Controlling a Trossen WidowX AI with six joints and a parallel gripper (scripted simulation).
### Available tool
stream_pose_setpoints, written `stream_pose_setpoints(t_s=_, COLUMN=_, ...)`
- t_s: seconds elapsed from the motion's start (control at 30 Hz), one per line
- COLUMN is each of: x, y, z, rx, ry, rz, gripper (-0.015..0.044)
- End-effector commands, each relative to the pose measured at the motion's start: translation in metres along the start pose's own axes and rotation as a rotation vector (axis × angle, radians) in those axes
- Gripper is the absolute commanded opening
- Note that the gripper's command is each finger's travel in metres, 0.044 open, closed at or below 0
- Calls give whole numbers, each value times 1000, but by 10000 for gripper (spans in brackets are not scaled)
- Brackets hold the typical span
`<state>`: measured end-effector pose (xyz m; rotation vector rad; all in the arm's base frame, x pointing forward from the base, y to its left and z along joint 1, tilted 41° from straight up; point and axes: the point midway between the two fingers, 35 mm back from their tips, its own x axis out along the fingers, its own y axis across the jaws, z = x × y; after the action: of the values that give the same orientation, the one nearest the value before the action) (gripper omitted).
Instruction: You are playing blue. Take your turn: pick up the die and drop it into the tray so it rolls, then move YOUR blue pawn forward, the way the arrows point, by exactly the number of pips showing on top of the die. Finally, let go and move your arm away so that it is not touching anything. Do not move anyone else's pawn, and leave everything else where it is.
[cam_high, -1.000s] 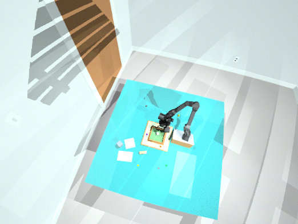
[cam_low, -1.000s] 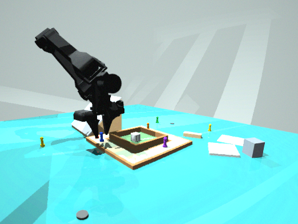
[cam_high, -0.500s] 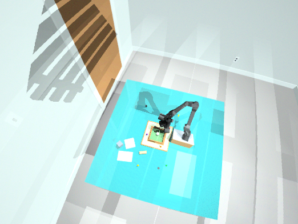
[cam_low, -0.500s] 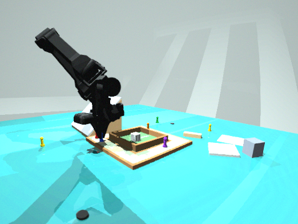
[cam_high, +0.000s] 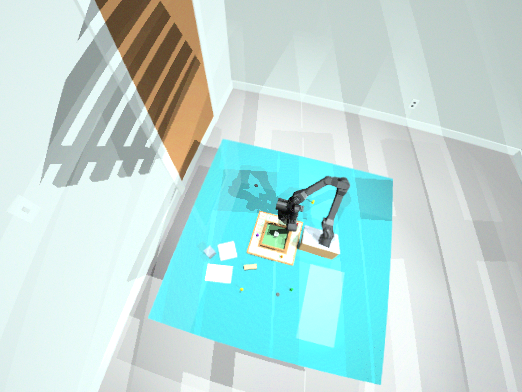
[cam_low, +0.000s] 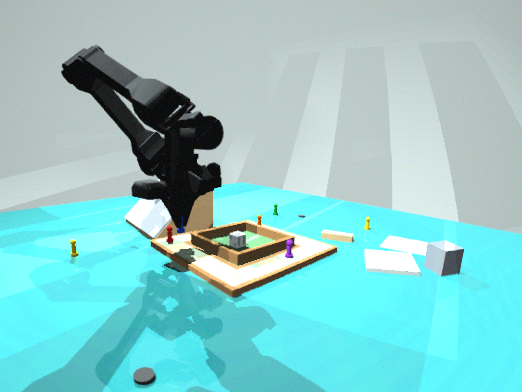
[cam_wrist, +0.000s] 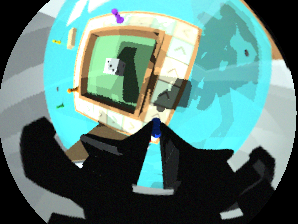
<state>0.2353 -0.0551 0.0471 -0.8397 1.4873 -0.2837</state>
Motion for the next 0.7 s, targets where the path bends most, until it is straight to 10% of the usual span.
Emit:
stream_pose_setpoints(t_s=0.0, x=-27, y=-1, z=5, rx=15, ry=-14, rz=5, gripper=0)
stream_pose_setpoints(t_s=0.67, x=-89, y=-2, z=9, rx=-13, ry=2, rz=1, gripper=0)
